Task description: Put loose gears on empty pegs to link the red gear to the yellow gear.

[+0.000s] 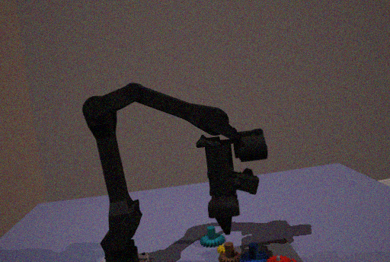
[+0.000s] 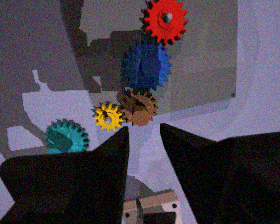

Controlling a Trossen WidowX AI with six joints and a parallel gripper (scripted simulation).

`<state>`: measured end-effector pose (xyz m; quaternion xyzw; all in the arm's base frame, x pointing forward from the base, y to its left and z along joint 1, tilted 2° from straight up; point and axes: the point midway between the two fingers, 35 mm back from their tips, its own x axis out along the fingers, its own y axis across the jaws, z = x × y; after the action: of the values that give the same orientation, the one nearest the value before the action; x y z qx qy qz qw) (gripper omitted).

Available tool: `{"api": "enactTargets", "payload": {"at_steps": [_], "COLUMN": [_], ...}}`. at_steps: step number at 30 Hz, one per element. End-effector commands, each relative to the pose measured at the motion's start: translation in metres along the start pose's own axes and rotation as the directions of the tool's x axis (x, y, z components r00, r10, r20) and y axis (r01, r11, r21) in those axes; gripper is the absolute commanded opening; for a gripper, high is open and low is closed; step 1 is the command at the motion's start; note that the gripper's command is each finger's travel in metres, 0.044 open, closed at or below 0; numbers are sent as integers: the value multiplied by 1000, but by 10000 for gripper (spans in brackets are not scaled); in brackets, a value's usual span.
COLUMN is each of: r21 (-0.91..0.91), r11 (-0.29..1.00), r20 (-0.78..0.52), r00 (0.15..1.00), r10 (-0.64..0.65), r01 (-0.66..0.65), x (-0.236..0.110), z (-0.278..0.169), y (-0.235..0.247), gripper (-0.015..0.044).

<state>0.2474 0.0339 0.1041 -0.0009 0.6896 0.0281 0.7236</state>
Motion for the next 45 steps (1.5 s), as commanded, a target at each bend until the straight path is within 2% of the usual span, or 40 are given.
{"api": "enactTargets", "payload": {"at_steps": [1, 6, 11, 12, 45], "r21": [0, 0, 0, 0, 0], "r11": [1000, 1000, 1000, 1000, 1000], "r20": [0, 0, 0, 0, 0], "r00": [1000, 1000, 1000, 1000, 1000], "r10": [0, 0, 0, 0, 0], "r01": [0, 0, 0, 0, 0], "x": [-2, -47, -49, -49, -49], "z": [0, -5, -5, -5, -5], "y": [0, 0, 0, 0, 0], "gripper": [166, 298, 429, 440, 440]}}
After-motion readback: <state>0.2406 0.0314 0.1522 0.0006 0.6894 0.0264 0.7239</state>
